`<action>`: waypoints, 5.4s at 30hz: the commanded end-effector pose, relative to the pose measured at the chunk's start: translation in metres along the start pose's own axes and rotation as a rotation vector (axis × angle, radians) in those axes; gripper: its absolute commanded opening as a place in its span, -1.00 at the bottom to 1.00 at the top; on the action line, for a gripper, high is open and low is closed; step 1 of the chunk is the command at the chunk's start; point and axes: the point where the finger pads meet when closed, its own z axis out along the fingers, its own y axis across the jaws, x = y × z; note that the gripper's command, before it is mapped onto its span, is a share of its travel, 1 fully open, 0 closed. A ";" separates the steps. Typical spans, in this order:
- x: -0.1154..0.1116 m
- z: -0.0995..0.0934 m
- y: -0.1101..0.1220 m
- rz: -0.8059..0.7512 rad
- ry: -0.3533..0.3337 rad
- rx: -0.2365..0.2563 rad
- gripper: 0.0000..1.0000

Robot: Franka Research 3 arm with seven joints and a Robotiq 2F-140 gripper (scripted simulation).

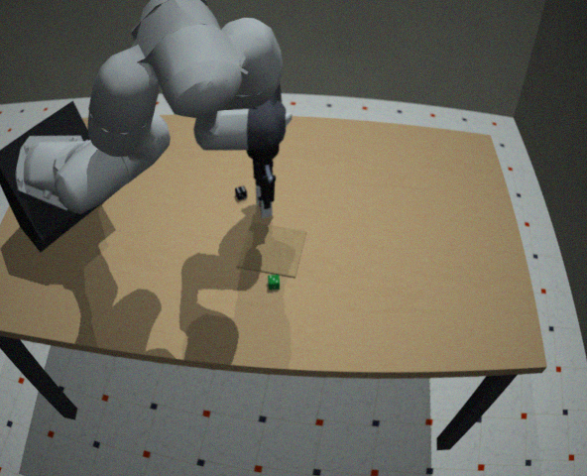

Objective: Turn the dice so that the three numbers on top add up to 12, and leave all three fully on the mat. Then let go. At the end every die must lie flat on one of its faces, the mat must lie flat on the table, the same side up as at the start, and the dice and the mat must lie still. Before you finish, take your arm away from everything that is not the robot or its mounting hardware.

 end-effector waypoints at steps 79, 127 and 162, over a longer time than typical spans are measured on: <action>0.001 -0.100 0.000 0.008 0.004 0.002 -0.75; 0.021 -0.105 0.002 0.876 -0.007 0.001 -0.75; 0.036 -0.101 0.000 1.582 -0.006 0.001 -0.75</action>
